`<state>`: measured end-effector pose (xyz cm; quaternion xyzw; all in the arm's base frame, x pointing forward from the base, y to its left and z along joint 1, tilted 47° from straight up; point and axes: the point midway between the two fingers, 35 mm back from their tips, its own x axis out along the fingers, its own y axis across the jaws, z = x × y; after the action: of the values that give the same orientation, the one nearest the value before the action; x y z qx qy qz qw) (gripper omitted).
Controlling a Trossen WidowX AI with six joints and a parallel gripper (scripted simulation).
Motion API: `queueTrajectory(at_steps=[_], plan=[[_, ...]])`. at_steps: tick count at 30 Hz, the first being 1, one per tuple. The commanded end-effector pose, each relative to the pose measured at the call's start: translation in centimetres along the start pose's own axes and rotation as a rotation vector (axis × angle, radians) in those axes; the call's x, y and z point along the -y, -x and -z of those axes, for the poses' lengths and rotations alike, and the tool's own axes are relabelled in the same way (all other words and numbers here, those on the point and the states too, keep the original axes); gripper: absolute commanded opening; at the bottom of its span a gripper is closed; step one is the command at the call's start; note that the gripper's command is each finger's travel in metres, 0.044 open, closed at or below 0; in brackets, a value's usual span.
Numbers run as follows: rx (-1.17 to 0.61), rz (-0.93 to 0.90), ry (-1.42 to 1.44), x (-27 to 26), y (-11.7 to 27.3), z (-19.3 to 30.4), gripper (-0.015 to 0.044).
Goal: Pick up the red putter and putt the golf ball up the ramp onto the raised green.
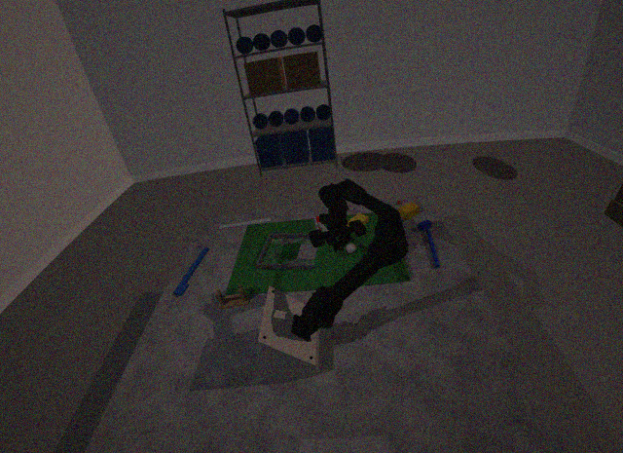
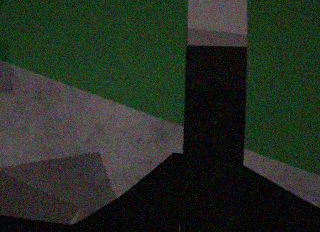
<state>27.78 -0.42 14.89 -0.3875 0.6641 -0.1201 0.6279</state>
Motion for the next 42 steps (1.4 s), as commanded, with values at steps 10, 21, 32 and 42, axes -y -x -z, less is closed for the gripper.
queueTrajectory(at_steps=[10,21,32,42], plan=[[-0.027,0.054,-0.344,5.1,-0.6,6.0,0.0],[-0.037,0.078,-0.47,6.6,-1.3,8.4,0.0],[-0.036,0.081,-0.47,6.8,-4.7,8.7,0.0],[-0.036,0.081,-0.471,6.9,-5.9,8.7,0.0]])
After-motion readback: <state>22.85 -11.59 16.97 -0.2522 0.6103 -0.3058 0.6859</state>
